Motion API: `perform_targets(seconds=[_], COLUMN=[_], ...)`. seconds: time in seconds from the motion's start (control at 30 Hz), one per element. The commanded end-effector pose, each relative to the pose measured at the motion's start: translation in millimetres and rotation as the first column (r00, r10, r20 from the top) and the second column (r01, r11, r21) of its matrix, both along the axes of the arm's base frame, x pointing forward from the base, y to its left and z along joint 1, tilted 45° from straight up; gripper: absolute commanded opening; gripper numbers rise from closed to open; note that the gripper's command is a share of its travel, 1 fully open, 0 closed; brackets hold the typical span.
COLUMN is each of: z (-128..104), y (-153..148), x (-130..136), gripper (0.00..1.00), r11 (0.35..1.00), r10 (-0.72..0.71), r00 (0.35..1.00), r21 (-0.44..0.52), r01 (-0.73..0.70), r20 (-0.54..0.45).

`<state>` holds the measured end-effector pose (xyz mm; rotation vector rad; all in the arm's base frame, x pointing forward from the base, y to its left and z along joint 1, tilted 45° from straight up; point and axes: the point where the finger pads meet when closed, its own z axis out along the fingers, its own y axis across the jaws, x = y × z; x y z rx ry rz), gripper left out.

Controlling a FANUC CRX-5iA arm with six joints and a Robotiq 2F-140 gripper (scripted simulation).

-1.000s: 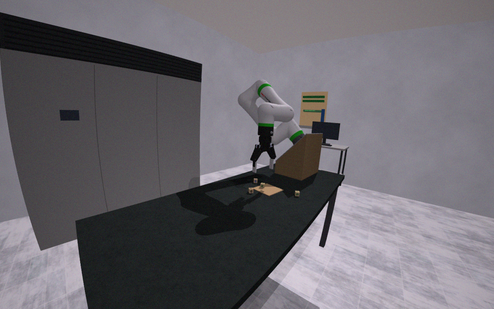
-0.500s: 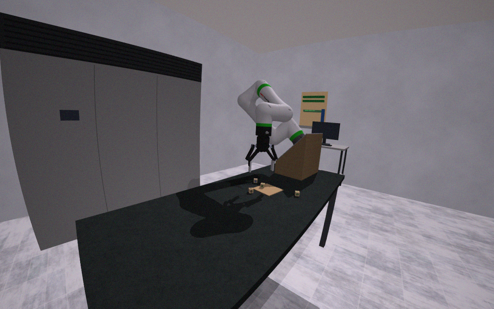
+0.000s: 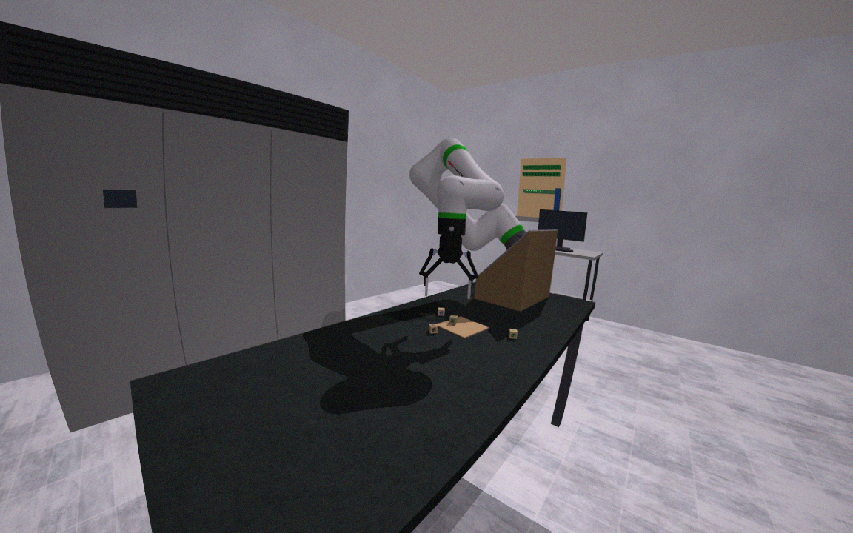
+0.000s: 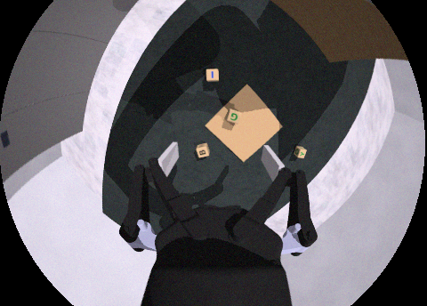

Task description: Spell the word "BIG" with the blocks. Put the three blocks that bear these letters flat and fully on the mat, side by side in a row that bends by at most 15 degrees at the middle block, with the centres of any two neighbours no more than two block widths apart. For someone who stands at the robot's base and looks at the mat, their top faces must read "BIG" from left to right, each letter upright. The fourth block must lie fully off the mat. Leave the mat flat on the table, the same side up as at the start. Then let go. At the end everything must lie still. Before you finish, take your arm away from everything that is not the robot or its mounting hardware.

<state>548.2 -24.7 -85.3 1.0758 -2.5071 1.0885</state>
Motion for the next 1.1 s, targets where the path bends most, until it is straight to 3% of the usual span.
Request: perform_targets(seconds=[0.0, 0.13, 0.17, 0.47, 0.63, 0.7, 0.73, 1.07], z=[0, -1, -1, -1, -2, -2, -2, -3], y=[1, 1, 1, 2, 2, 2, 2, 2], x=[7, 10, 14, 25, 32, 32, 36, 48], gripper=[1.00, 1.00, 1.00, 1.00, 1.00, 1.00, 1.00, 1.00], r11=[0.996, 0.991, 0.982, 0.939, 0.903, 0.903, 0.878, 0.782], r10=[-0.094, -0.133, -0.187, -0.343, -0.428, -0.428, -0.474, -0.608], r00=[0.990, 0.982, 0.964, 0.878, 0.807, 0.807, 0.758, 0.569], r21=[0.014, 0.023, 0.040, 0.104, 0.151, 0.151, 0.181, 0.293], r01=[0.093, 0.131, 0.183, 0.328, 0.403, 0.403, 0.443, 0.551], r20=[0.101, 0.137, 0.190, 0.333, 0.408, 0.408, 0.447, 0.554])
